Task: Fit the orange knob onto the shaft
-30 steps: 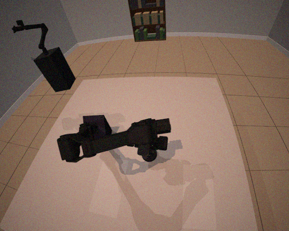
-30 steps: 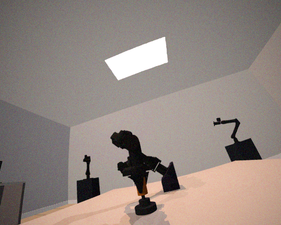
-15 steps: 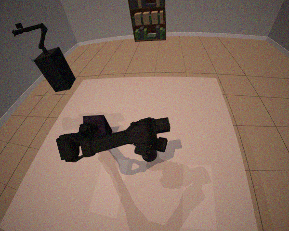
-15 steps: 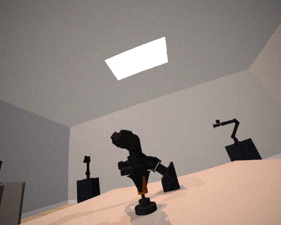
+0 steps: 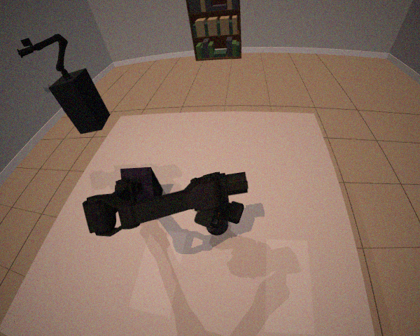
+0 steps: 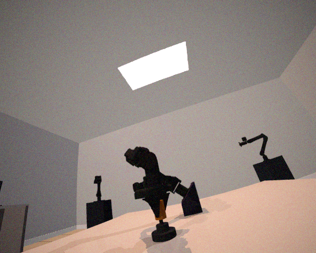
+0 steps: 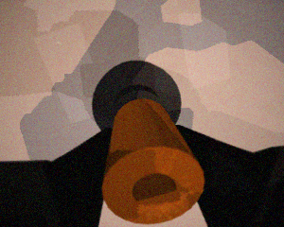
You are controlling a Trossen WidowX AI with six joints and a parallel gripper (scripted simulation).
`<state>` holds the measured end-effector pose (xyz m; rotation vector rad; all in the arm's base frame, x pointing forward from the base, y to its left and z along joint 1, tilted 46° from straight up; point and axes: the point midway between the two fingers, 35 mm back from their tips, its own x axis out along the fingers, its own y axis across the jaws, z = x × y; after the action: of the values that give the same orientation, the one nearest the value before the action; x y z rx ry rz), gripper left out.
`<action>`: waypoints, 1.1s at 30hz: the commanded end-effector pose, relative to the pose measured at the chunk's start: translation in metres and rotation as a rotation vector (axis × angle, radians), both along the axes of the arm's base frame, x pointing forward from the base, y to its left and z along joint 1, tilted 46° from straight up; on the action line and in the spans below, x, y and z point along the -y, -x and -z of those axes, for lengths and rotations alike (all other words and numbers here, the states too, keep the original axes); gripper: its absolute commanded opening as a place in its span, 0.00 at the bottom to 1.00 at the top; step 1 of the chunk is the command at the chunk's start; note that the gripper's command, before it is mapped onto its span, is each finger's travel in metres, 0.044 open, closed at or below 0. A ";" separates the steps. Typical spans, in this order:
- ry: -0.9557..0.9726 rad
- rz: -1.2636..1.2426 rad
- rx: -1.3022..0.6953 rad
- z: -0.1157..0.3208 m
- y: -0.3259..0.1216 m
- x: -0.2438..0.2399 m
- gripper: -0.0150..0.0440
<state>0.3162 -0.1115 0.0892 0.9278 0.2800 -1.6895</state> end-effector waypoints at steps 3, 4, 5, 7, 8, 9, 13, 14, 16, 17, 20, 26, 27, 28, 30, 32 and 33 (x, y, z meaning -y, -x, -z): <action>0.000 0.004 0.006 0.000 0.000 0.000 0.25; 0.000 0.004 0.006 0.000 0.000 0.000 0.25; 0.000 0.004 0.006 0.000 0.000 0.000 0.25; -0.002 -0.012 -0.010 0.001 0.000 0.000 0.25; -0.002 -0.019 -0.017 0.001 0.000 0.000 0.25; -0.002 -0.019 -0.017 0.001 0.000 0.000 0.25; -0.002 -0.019 -0.017 0.001 0.000 0.000 0.25; -0.002 -0.019 -0.017 0.001 0.000 0.000 0.25; -0.002 -0.019 -0.017 0.001 0.000 0.000 0.25; -0.002 -0.019 -0.017 0.001 0.000 0.000 0.25; -0.002 -0.019 -0.017 0.001 0.000 0.000 0.25; -0.002 -0.019 -0.017 0.001 0.000 0.000 0.25; -0.002 -0.019 -0.017 0.001 0.000 0.000 0.25; -0.002 -0.019 -0.017 0.001 0.000 0.000 0.25; -0.002 -0.019 -0.017 0.001 0.000 0.000 0.25; -0.002 -0.019 -0.017 0.001 0.000 0.000 0.25; -0.002 -0.019 -0.017 0.001 0.000 0.000 0.25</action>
<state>0.3161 -0.1116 0.0886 0.9141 0.2960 -1.6819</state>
